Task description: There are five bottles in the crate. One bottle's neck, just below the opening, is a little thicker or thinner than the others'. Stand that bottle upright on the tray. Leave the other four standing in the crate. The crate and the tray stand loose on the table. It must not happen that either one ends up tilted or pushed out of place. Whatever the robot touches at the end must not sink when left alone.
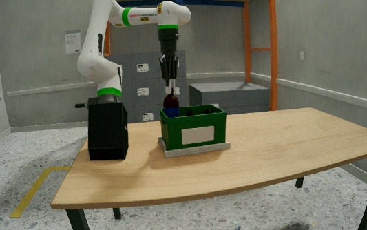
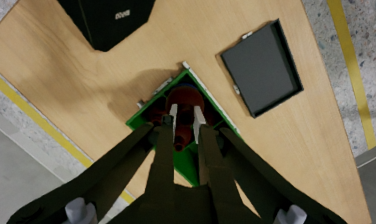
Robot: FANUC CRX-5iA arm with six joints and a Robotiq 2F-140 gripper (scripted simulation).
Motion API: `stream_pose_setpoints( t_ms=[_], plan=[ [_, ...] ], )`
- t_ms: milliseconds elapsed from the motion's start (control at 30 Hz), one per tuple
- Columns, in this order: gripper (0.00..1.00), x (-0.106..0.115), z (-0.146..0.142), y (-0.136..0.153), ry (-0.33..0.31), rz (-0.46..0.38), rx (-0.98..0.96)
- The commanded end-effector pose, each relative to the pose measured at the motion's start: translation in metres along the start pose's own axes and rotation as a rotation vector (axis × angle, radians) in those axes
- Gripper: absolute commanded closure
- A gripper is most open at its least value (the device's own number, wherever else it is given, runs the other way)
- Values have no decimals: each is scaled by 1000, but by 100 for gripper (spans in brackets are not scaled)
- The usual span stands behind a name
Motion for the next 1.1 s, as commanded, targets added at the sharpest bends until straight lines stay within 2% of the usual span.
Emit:
stream_pose_setpoints(
  t_ms=[0,1067],
  plan=[
    [90,1,0,0,0,-1,0],
    [90,3,0,0,0,-1,0]
  ],
)
Point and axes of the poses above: the point where the finger pads meet when closed, its own x axis back along the fingers, its own z axis across the jaws, y = z × x, the point moved 7 cm from there along x, back along the fingers, and after that the axes turned 1 degree about -x, right-handed, at the moved point
